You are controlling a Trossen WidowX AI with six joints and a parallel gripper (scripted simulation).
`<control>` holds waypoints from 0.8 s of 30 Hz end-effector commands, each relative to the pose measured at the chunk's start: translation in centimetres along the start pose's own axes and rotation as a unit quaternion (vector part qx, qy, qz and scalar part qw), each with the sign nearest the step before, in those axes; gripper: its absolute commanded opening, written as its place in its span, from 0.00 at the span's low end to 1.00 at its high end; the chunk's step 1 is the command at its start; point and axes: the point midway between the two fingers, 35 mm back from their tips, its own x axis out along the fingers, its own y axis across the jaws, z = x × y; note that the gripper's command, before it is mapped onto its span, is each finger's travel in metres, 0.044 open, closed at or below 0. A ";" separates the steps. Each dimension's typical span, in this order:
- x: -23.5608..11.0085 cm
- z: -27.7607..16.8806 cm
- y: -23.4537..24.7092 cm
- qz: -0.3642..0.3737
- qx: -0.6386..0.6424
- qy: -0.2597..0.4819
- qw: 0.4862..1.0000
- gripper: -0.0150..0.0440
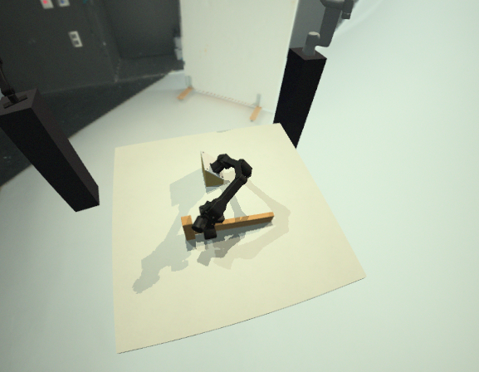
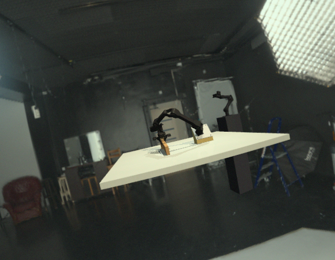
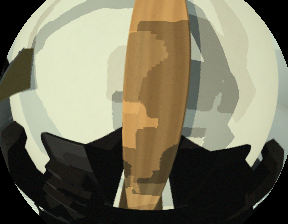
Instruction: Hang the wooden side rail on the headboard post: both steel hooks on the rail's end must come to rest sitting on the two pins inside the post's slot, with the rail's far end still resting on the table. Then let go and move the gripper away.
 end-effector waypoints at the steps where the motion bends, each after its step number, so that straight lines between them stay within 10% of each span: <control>1: -0.5 -0.4 -0.1 -0.007 0.001 0.004 1.000 0.25; 24: -0.2 -0.4 -0.1 -0.007 0.001 0.004 1.000 0.25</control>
